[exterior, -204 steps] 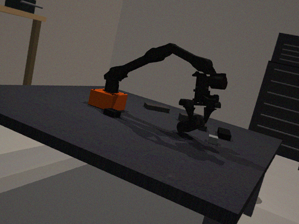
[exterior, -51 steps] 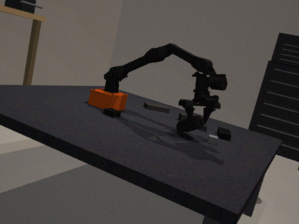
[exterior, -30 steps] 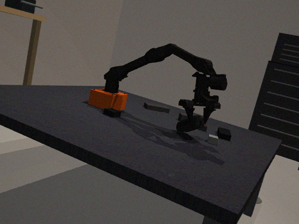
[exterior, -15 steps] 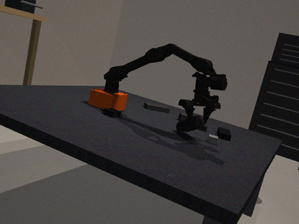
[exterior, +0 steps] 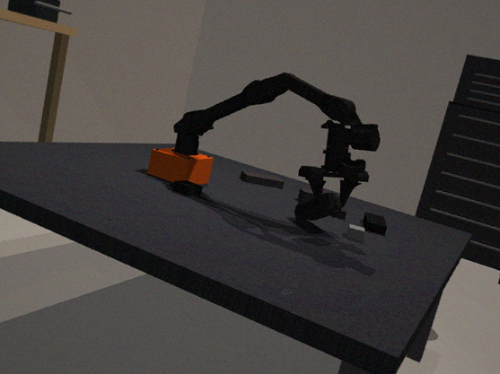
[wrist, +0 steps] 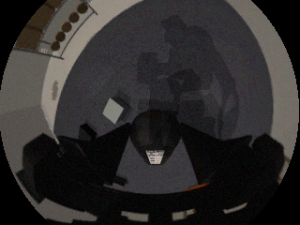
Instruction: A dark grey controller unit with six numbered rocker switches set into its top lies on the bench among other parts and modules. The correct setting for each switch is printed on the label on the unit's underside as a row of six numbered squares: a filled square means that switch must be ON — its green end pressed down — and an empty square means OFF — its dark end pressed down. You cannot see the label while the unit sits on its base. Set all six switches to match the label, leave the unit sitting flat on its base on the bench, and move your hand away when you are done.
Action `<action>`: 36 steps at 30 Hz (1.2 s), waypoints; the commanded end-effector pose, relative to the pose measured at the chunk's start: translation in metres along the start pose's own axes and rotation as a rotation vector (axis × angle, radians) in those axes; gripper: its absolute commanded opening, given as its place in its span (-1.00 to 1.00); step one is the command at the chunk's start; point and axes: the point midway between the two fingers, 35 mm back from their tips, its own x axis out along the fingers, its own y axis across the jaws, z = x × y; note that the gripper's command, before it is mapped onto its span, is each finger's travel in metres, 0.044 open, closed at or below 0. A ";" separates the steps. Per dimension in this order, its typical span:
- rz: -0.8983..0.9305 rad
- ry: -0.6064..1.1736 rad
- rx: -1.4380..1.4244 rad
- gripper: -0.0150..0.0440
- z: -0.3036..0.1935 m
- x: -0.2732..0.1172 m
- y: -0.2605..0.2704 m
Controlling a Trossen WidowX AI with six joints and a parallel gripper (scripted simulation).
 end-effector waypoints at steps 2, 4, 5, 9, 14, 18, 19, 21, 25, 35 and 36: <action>-0.002 0.010 -0.009 0.65 -0.002 0.001 0.000; -0.002 0.009 -0.009 0.65 -0.001 0.004 -0.001; -0.002 0.009 -0.009 0.65 -0.001 0.006 -0.001; -0.003 0.009 -0.009 0.65 0.000 0.009 -0.002; -0.003 0.009 -0.009 0.65 0.000 0.009 -0.002; -0.003 0.009 -0.009 0.65 0.000 0.009 -0.002; -0.003 0.009 -0.009 0.65 0.000 0.009 -0.002; -0.003 0.009 -0.009 0.65 0.000 0.009 -0.002; -0.003 0.009 -0.009 0.65 0.000 0.009 -0.002; -0.003 0.009 -0.009 0.65 0.000 0.009 -0.002; -0.003 0.009 -0.009 0.65 0.000 0.009 -0.002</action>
